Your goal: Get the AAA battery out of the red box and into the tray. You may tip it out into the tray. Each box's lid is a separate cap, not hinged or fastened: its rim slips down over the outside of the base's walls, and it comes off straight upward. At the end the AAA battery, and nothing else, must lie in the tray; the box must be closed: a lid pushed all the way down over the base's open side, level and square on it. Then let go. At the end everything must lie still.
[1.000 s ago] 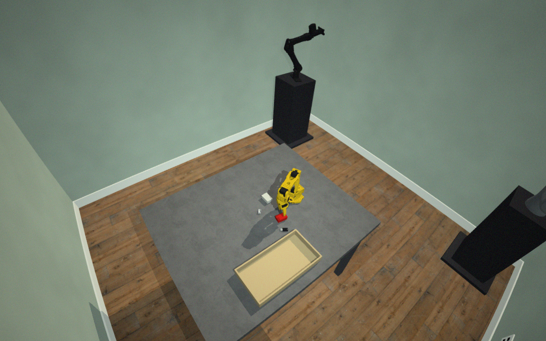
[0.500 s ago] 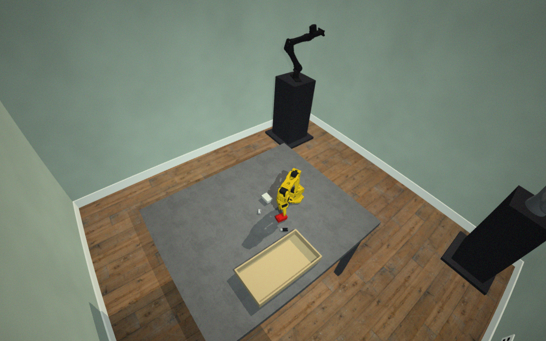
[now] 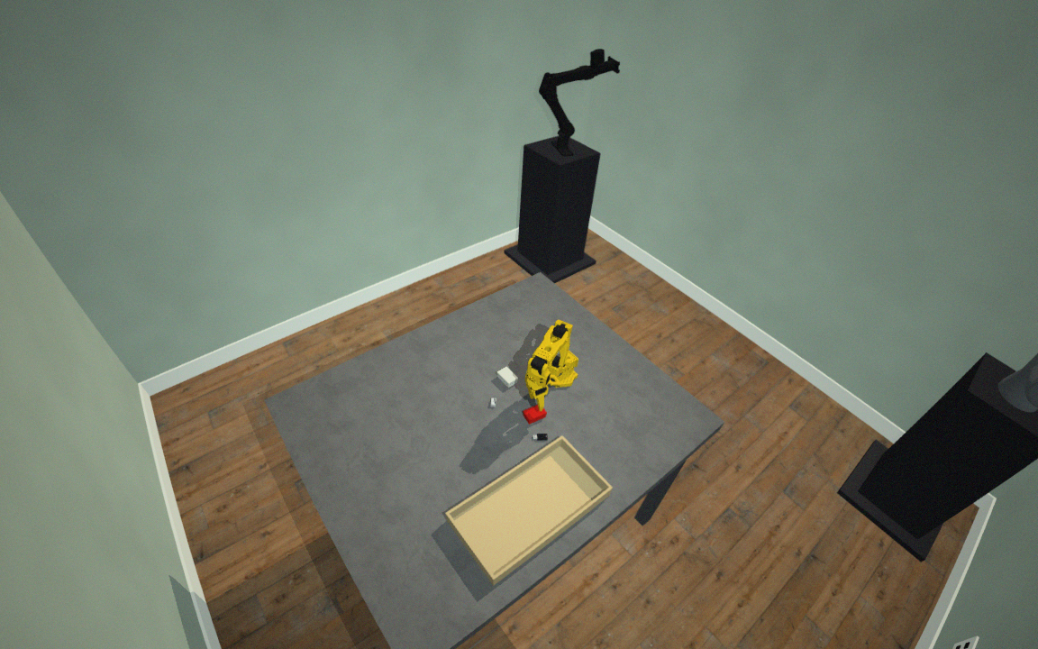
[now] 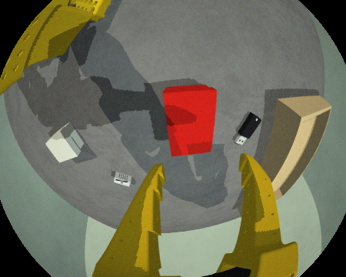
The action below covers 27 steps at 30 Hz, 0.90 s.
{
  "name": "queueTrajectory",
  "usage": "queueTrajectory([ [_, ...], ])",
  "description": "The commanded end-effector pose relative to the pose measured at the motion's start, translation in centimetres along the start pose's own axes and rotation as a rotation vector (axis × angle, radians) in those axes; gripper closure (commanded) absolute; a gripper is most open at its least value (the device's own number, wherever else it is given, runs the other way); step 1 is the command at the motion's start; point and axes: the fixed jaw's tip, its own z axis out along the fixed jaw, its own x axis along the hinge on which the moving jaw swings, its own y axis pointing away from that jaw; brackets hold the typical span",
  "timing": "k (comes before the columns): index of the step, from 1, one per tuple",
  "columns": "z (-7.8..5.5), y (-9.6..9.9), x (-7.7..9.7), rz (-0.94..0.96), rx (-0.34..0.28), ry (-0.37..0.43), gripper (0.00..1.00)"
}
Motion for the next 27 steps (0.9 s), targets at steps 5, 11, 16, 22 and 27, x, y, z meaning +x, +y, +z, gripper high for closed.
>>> queueTrajectory([
  [5, -0.24, 0.09, 0.02, -0.001, 0.004, 0.004, 0.71],
  [11, -0.29, 0.08, 0.03, -0.001, 0.004, 0.004, 0.71],
  [16, -0.3, 0.08, 0.03, -0.001, 0.004, 0.004, 0.71],
  [22, -0.36, 0.03, 0.11, -0.001, 0.004, 0.004, 0.71],
  [27, -0.4, -0.01, 0.17, -0.001, 0.004, 0.004, 0.71],
])
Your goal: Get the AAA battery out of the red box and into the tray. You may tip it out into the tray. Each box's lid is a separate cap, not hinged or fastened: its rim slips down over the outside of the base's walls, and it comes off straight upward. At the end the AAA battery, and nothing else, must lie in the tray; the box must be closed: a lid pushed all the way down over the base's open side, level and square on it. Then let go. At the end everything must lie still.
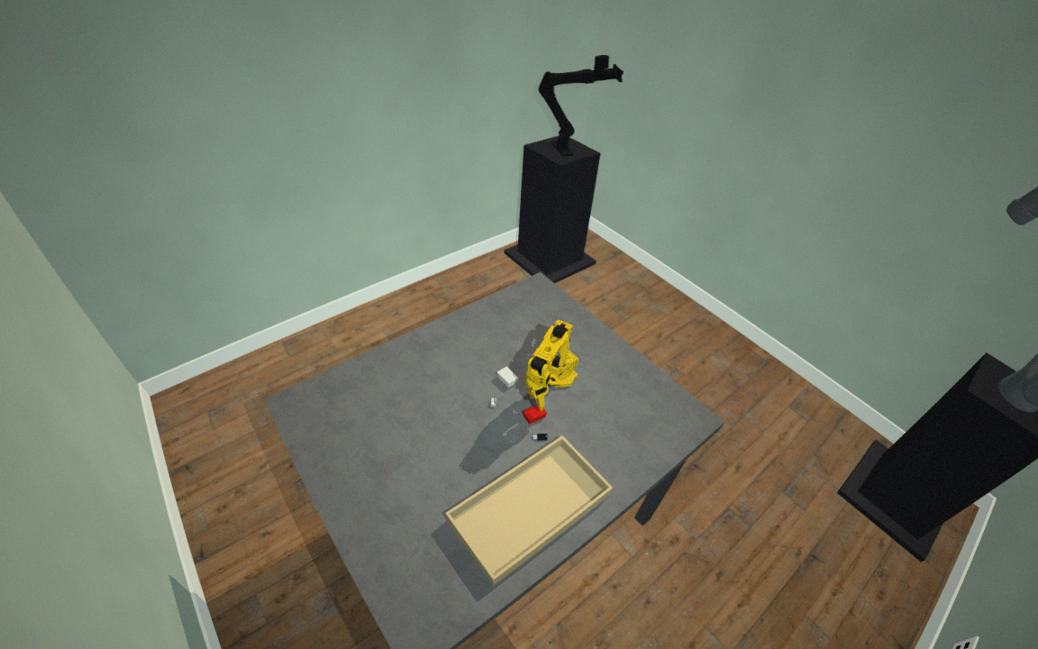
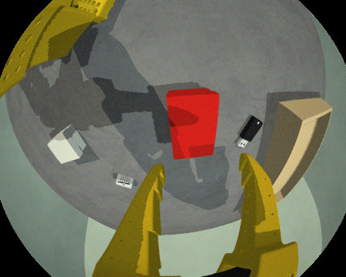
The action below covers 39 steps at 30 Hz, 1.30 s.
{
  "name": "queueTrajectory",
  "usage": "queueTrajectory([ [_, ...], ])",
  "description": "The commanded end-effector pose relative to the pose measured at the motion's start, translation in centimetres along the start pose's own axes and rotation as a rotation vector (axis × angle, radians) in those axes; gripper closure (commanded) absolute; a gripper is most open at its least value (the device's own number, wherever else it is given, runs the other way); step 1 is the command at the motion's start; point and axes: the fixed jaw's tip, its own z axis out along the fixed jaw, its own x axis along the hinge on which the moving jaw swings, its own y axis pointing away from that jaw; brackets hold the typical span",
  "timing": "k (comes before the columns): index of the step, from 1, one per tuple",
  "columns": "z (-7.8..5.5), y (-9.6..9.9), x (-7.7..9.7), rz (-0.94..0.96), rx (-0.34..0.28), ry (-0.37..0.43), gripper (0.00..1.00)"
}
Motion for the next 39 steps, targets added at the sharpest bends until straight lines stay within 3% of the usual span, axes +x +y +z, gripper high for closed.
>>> queueTrajectory([
  [1, -0.5, -0.2, 0.4, -0.001, 0.016, 0.021, 0.71],
  [21, 0.5, -0.2, 0.5, -0.001, 0.016, 0.021, 0.71],
  [39, 3.4, -0.3, 0.6, -0.001, 0.016, 0.021, 0.71],
])
